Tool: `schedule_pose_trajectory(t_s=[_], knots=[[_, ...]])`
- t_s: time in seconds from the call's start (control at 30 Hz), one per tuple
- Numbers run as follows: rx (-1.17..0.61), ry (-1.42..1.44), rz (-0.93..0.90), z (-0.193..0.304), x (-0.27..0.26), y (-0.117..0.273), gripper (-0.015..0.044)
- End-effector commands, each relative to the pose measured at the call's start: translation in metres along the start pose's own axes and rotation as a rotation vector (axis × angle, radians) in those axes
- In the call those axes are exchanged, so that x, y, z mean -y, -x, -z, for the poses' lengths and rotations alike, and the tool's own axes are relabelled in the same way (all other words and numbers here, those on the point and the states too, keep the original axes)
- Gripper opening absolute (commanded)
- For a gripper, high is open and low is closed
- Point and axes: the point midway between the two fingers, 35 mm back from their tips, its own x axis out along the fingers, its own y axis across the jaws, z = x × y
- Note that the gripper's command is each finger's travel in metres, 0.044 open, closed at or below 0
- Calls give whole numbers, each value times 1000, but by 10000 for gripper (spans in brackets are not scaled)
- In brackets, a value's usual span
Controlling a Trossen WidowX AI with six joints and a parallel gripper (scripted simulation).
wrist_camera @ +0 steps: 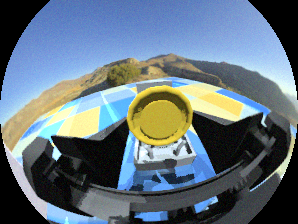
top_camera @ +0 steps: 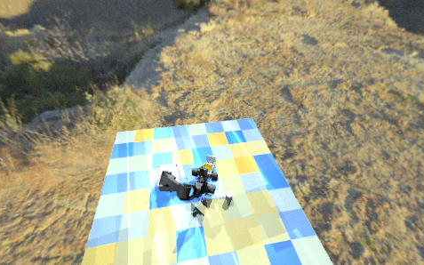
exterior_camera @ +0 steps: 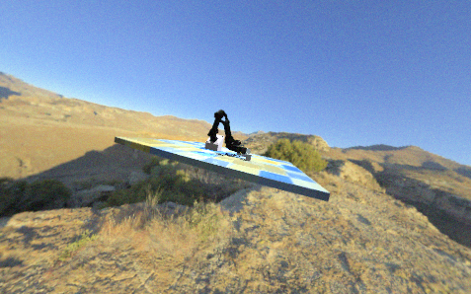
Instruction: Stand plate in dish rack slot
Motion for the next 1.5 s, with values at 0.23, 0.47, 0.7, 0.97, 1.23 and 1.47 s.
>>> schedule_pose_trajectory(t_s=[0.23, 0.47, 0.7, 0.97, 1.23, 1.47], knots=[[0, 1, 2, 0, 1, 0, 79], [0, 1, 2, 0, 1, 0, 262], [0, 1, 2, 0, 1, 0, 400], [-5, -13, -6, -15, 4, 2, 400], [9, -22, -10, -109, 10, 11, 400], [4, -34, -14, -118, 12, 12, 400]])
